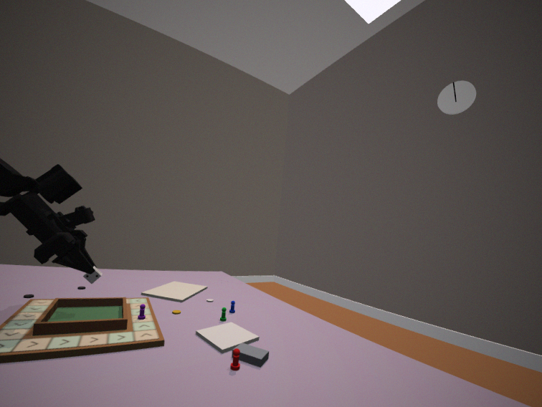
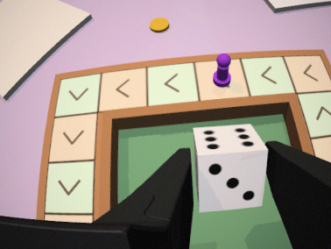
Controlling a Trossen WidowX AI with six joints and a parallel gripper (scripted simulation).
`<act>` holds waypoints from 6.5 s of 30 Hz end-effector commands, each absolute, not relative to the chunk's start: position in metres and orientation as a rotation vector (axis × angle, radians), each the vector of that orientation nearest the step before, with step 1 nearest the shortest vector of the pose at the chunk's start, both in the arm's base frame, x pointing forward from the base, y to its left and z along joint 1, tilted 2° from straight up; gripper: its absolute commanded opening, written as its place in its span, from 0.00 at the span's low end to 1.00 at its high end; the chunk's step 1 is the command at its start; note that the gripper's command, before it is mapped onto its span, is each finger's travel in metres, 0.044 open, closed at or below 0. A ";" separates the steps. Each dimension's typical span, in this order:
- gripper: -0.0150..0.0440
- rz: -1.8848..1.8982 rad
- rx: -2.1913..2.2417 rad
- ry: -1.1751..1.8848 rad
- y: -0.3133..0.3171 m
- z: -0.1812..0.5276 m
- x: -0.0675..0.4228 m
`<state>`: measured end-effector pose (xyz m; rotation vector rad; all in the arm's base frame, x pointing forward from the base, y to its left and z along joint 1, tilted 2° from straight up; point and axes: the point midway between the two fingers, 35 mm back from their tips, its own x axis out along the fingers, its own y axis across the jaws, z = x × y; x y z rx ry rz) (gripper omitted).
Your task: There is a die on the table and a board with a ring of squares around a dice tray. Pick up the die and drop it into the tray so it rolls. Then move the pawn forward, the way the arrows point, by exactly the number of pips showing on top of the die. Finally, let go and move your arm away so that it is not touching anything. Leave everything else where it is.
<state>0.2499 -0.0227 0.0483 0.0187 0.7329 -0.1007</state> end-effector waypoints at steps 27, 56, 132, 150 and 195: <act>1.00 -0.089 0.057 1.538 -0.024 0.052 0.273; 0.59 0.389 -0.426 1.531 -0.056 0.017 0.384; 0.25 0.390 -0.425 1.530 -0.044 0.091 0.385; 0.25 0.397 -0.419 1.531 0.028 0.058 0.343; 0.25 0.403 -0.414 1.539 0.090 -0.025 0.259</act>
